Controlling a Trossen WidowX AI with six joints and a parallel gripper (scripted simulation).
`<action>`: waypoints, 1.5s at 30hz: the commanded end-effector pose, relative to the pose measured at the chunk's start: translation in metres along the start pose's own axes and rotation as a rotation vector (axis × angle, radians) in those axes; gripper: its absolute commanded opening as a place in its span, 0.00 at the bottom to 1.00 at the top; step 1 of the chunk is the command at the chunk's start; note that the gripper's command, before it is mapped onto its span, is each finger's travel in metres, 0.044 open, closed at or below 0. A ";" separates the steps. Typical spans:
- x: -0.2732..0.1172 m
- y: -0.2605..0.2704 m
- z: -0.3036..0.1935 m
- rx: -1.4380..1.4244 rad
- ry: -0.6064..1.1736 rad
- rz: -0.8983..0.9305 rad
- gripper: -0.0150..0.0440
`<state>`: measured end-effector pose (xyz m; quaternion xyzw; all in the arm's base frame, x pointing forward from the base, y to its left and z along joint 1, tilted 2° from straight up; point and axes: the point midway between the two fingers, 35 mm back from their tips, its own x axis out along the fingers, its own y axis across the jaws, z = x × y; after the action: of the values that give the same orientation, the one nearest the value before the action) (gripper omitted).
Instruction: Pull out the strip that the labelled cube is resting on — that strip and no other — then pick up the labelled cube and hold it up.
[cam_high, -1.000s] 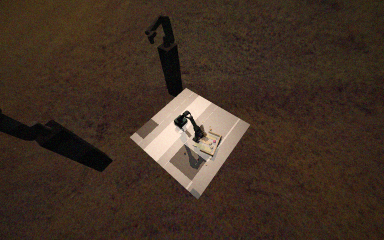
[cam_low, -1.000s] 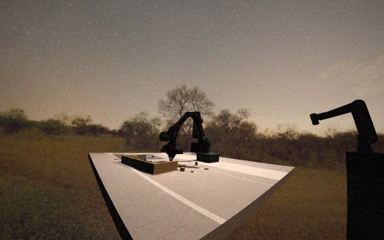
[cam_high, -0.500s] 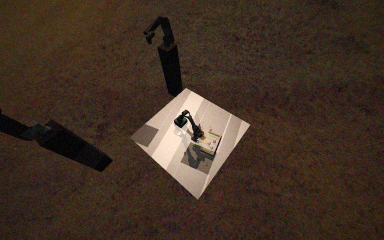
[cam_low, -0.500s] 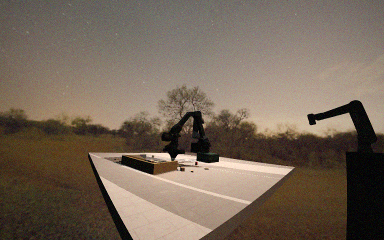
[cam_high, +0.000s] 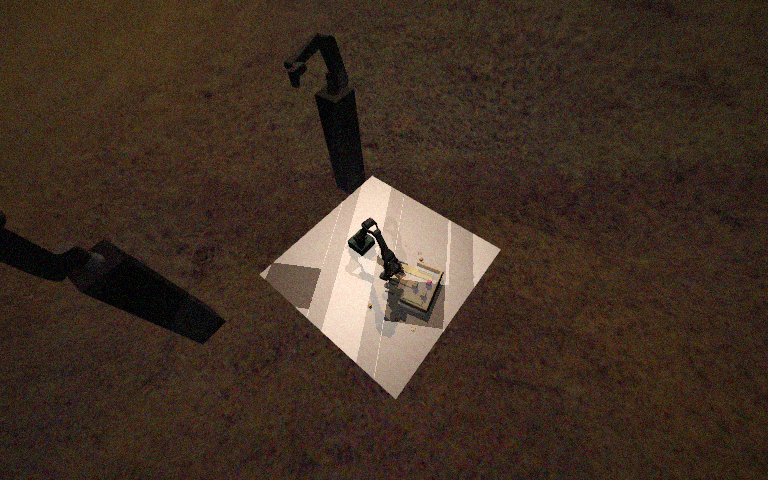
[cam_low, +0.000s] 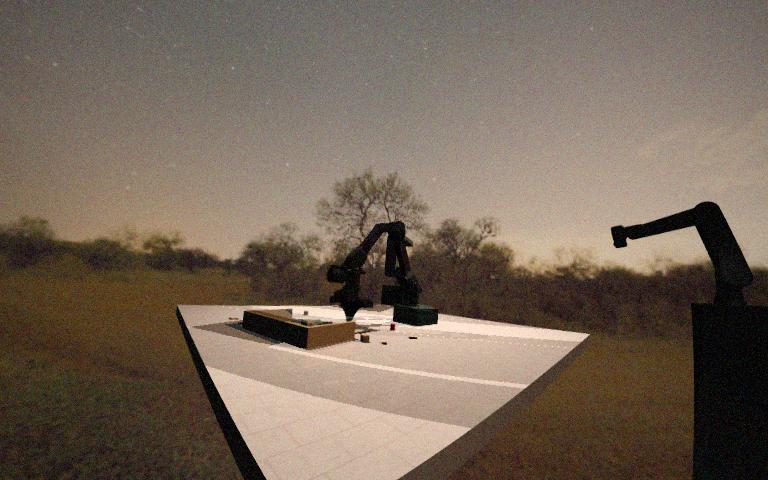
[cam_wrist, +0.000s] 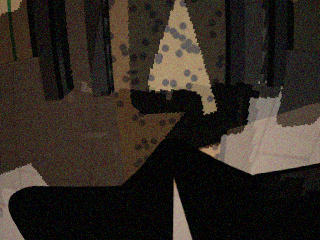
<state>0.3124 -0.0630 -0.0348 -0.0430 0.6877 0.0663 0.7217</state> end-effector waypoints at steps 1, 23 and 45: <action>0.004 0.000 -0.013 -0.001 0.024 0.002 0.25; 0.004 0.000 -0.046 -0.001 0.027 0.002 0.25; 0.003 -0.001 -0.079 -0.001 0.030 0.002 0.25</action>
<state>0.2473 -0.0757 -0.0376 -0.0445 0.6885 0.0658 0.7209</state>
